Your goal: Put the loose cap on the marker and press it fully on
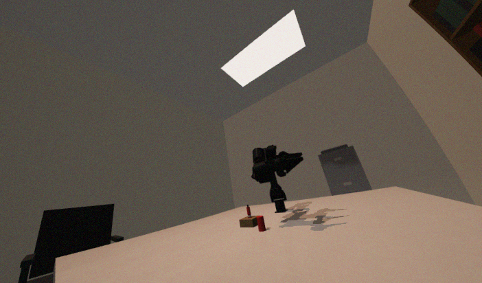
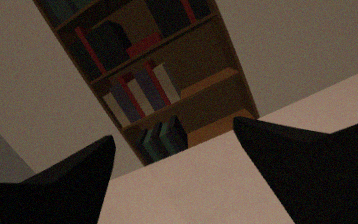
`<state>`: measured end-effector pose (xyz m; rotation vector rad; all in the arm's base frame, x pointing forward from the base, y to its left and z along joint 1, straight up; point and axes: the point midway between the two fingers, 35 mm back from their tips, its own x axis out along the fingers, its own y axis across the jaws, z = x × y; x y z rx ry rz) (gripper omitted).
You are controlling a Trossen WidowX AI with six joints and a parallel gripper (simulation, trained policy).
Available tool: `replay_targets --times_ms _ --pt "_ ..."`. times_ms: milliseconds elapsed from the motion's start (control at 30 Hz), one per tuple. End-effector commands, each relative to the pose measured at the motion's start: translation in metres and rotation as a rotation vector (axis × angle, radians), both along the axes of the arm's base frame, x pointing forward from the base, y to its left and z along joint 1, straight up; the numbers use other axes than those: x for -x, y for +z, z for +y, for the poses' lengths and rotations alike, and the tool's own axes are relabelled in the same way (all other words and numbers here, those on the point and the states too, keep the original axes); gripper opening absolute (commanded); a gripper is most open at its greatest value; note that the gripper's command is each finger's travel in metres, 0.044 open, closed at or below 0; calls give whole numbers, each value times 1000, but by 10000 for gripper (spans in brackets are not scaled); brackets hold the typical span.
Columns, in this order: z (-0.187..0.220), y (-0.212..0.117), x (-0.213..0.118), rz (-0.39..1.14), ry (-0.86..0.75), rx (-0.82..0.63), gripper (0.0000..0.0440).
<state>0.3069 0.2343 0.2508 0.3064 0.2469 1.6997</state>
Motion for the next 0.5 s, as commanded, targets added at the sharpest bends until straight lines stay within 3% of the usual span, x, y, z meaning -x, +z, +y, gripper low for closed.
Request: replay_targets --times_ms 0,200,467 --pt "-1 1 -2 8 -8 1 375" --pt "-9 8 -18 49 -62 2 230" --pt "-19 22 -38 95 -127 7 246"
